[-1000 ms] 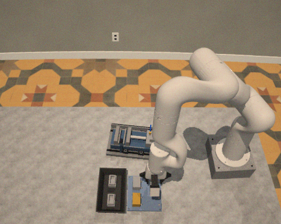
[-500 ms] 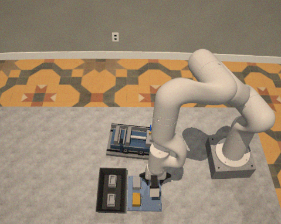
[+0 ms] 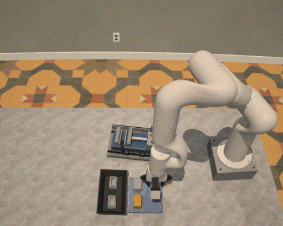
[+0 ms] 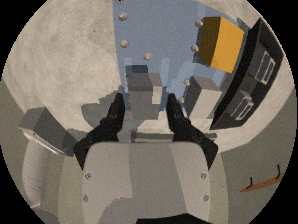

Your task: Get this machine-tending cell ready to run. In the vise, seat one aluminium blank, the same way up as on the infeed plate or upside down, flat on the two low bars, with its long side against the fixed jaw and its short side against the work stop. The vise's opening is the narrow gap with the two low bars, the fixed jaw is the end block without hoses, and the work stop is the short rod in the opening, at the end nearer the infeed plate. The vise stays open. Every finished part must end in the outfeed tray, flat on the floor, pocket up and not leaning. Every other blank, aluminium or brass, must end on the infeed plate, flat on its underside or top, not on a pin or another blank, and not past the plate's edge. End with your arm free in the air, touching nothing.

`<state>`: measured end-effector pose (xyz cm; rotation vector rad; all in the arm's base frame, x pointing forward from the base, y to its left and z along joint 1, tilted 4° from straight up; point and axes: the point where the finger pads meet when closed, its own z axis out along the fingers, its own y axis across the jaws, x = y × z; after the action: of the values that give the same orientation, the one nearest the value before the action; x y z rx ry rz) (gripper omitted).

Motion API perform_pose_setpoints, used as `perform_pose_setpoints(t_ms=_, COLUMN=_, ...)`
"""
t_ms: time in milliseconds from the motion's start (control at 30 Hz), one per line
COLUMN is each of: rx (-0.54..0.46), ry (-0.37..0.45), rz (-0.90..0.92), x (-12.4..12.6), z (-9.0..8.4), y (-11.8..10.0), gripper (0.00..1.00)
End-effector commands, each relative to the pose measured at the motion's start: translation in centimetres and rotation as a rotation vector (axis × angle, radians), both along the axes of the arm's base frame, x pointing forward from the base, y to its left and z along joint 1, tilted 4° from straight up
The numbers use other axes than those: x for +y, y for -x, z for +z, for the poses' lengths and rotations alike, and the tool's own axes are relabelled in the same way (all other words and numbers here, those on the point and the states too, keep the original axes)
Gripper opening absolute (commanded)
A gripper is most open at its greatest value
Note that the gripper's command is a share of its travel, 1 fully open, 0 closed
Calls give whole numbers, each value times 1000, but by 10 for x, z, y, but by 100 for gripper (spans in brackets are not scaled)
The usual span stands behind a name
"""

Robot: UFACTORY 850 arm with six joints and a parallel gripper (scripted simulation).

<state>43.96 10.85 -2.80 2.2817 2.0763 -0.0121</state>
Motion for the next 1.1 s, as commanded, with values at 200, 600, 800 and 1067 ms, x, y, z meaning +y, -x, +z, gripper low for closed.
perform_pose_setpoints(t_ms=200, rx=-8, ry=0, rz=0, x=0, z=-1, y=-1, gripper=69)
perform_pose_setpoints(t_ms=600, rx=-8, ry=0, rz=0, x=0, z=-1, y=-1, gripper=69)
perform_pose_setpoints(t_ms=800, rx=-8, ry=0, rz=0, x=0, z=-1, y=-1, gripper=0)
perform_pose_setpoints(t_ms=1067, rx=-8, ry=0, rz=0, x=0, z=-1, y=-1, gripper=0)
